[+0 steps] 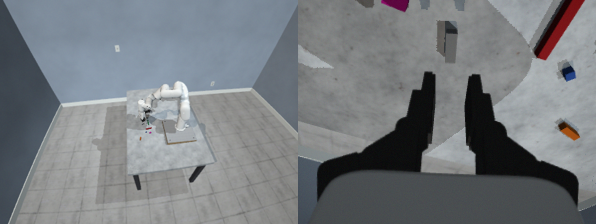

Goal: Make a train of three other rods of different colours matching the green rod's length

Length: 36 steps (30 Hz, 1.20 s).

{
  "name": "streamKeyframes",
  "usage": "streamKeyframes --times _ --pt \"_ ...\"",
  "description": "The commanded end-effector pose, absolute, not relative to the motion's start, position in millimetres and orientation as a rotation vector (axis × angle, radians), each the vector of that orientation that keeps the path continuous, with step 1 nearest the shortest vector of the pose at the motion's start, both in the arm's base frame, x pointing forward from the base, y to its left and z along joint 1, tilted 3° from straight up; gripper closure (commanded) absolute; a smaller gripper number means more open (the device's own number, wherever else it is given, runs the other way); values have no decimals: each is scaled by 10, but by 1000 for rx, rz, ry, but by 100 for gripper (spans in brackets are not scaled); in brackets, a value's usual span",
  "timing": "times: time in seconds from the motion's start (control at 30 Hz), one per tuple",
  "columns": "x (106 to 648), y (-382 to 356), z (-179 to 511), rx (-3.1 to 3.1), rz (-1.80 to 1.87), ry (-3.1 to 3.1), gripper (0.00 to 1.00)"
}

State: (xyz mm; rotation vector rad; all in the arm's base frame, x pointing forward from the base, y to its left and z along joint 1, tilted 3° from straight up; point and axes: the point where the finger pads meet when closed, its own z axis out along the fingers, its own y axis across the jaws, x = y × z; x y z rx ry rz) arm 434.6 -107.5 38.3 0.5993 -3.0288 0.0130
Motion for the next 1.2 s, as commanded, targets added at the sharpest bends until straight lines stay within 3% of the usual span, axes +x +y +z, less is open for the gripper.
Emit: streamKeyframes --times 0.0,1.17 --pt "4362 -1079 398 600 16 -3033 76" --pt "4354 -1081 220 600 16 -3033 76"
